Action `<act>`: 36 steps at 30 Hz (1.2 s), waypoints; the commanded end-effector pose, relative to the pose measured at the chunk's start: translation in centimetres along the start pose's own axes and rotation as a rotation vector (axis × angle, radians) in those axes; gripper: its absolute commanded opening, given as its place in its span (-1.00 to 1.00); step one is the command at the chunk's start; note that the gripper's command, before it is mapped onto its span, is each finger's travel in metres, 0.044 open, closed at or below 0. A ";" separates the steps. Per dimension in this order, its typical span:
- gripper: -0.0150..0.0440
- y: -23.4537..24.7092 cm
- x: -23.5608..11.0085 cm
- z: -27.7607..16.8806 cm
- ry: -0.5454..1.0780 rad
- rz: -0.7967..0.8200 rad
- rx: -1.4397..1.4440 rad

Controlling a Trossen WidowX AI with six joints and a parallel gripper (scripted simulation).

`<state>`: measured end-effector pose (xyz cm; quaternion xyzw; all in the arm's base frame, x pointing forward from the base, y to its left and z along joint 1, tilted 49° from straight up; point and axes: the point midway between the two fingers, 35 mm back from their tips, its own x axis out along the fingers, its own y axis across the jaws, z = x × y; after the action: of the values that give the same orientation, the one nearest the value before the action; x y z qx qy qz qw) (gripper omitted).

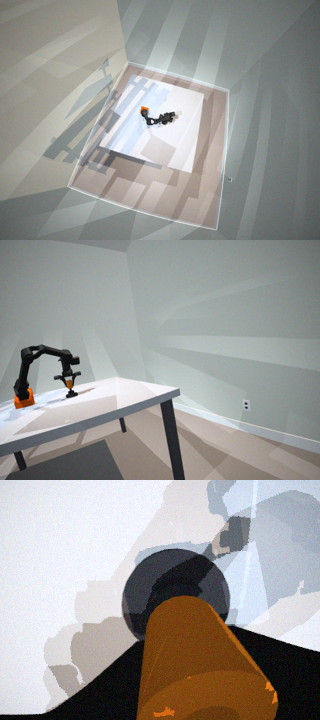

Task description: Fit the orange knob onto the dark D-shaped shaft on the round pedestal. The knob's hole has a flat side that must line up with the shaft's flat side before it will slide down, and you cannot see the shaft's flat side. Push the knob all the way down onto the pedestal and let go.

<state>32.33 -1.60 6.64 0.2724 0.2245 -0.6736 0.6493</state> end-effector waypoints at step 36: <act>-0.49 0.2 -0.3 -0.2 0.001 0.005 0.209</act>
<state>32.36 -1.59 6.58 0.3290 0.1620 -0.6928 0.6209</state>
